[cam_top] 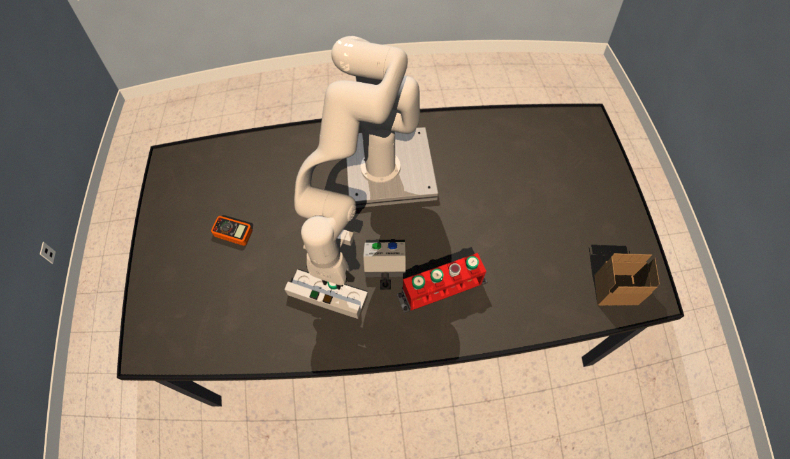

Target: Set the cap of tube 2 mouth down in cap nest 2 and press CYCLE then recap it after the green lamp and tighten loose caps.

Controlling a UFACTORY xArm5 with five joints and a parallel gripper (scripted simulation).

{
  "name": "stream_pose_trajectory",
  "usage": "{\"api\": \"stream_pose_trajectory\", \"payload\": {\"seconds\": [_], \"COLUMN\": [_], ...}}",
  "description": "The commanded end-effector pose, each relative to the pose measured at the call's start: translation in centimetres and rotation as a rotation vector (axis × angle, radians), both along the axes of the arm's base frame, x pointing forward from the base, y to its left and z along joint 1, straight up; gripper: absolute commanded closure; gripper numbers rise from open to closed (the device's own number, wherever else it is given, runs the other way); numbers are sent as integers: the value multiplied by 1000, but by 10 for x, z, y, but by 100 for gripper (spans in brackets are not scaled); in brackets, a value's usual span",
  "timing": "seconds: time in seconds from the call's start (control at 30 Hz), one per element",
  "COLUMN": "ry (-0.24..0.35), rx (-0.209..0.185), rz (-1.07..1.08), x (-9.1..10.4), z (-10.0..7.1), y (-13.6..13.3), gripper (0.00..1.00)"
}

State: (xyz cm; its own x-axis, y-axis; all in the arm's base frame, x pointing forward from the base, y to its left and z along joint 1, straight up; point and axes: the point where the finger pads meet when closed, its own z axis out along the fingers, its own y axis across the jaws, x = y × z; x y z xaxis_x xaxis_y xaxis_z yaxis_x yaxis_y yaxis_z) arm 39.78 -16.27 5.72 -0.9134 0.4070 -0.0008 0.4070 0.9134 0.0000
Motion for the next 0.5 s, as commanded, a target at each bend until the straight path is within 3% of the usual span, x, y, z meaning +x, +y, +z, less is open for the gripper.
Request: {"api": "stream_pose_trajectory", "payload": {"seconds": [0.0, 0.2, 0.47], "ry": [-5, -5, -5], "rx": [0, 0, 0], "rz": [0, 0, 0], "x": [2, 3, 3], "z": [-21, -50, -50], "y": [-1, -1, -1], "gripper": [100, 100, 100]}}
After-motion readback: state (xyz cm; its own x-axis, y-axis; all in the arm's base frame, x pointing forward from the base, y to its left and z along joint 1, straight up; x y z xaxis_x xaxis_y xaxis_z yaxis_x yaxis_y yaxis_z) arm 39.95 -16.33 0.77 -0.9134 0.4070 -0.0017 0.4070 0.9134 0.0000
